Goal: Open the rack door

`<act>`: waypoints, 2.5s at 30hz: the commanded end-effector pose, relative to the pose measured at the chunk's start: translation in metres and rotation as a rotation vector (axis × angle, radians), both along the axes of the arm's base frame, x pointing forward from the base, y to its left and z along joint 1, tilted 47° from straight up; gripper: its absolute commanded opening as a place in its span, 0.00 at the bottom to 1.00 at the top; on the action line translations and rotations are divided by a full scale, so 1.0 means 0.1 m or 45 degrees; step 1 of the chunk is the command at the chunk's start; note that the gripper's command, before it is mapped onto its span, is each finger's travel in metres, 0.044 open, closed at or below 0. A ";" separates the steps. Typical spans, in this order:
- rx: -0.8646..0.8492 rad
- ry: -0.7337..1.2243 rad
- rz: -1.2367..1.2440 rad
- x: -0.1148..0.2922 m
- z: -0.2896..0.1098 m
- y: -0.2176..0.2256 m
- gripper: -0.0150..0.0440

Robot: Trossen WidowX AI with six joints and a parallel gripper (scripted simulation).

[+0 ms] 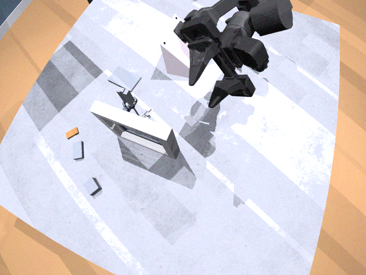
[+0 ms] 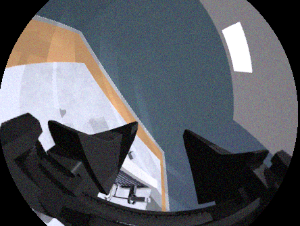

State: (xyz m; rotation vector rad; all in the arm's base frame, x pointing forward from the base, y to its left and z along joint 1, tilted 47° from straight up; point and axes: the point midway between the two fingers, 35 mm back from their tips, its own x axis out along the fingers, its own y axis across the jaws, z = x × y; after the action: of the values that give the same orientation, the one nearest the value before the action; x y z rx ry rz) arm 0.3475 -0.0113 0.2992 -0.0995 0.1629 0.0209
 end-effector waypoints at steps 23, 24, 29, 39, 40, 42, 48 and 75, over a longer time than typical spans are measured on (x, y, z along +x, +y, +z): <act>-0.060 0.698 0.113 0.40 -1.10 -0.44 0.74; -0.054 0.725 0.121 0.40 -1.14 -0.46 0.74; -0.020 0.863 0.166 0.41 -1.34 -0.52 0.74; 0.087 1.120 0.266 0.36 -1.71 -0.65 0.74; 0.101 1.144 0.276 0.35 -1.74 -0.66 0.74; 0.129 1.191 0.298 0.33 -1.81 -0.68 0.74; 0.228 1.324 0.363 0.27 -1.99 -0.74 0.74; 0.868 1.741 0.644 -0.05 -2.50 -0.93 0.74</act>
State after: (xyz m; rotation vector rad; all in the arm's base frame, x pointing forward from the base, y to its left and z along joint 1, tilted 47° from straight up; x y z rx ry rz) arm 0.3446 -0.1005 0.0533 0.5251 1.4688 0.6286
